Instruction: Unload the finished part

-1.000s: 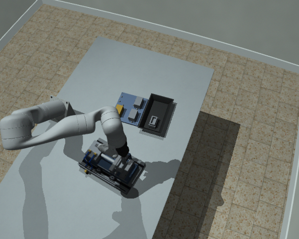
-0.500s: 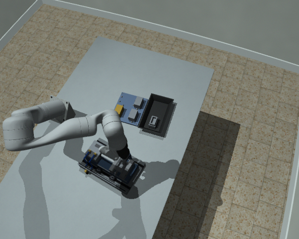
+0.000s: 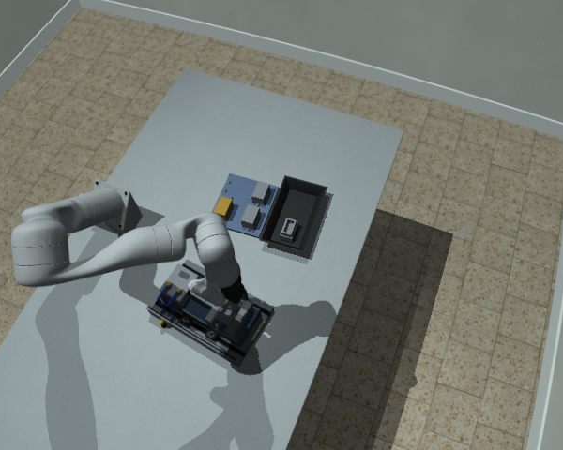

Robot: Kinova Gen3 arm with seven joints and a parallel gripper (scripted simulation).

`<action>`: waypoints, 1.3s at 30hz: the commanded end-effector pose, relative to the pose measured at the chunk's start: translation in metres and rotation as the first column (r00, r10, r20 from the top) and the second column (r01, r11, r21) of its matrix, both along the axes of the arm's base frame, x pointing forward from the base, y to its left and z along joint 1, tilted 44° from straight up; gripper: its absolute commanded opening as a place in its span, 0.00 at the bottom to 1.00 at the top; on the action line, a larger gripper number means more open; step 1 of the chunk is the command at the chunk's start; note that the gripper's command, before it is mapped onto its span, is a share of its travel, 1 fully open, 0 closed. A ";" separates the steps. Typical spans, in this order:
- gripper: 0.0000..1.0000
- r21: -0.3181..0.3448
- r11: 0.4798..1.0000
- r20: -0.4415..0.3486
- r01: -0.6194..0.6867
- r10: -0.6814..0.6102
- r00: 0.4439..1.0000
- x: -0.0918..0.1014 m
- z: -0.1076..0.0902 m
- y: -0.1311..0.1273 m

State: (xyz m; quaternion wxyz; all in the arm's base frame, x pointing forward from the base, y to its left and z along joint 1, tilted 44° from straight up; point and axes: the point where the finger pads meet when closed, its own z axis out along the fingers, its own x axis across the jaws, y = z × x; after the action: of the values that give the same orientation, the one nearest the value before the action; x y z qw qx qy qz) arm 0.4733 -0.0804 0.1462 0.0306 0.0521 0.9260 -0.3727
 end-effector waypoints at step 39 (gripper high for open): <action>1.00 -0.001 1.000 -0.003 0.002 -0.002 1.000 -0.001 -0.007 -0.007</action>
State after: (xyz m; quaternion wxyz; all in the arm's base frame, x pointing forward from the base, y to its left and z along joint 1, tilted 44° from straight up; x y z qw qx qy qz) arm 0.4723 -0.0883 0.1392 0.0281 0.0530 0.9256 -0.3738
